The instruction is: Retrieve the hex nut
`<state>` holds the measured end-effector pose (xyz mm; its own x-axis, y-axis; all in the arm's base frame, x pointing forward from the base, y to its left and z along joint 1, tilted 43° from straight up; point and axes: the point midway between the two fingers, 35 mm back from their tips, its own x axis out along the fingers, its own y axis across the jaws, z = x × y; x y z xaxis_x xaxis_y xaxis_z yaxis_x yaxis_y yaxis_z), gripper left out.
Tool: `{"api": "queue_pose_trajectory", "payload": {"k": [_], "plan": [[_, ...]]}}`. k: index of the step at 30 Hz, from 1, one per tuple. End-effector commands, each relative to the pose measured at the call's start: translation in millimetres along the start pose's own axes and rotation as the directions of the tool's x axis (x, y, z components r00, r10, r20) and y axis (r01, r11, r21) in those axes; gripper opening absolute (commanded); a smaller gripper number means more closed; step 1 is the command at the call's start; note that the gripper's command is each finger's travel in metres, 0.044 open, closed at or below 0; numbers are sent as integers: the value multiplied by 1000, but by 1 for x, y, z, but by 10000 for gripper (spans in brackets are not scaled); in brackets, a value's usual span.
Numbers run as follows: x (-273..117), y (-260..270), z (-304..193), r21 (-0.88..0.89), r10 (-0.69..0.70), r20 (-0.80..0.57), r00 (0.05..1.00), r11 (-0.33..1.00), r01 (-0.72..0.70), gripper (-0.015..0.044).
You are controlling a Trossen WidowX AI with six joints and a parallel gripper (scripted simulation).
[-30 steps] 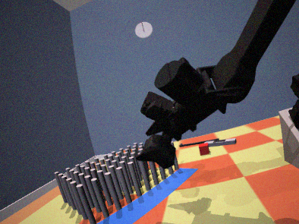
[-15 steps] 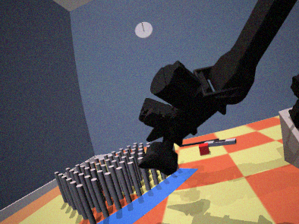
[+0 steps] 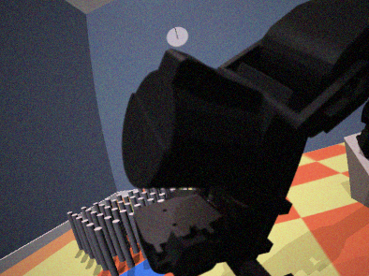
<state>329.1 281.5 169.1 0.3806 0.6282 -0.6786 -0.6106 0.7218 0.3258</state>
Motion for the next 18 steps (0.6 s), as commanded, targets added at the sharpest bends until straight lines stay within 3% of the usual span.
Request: {"api": "queue_pose_trajectory", "payload": {"k": [1, 9, 18], "plan": [[-25, 71, -1, -101, 139, -110, 984, 983, -151, 440], [-92, 174, -29, -201, 324, -340, 883, 892, -405, 440], [-96, 178, -27, -207, 337, -361, 869, 880, -427, 440]]}}
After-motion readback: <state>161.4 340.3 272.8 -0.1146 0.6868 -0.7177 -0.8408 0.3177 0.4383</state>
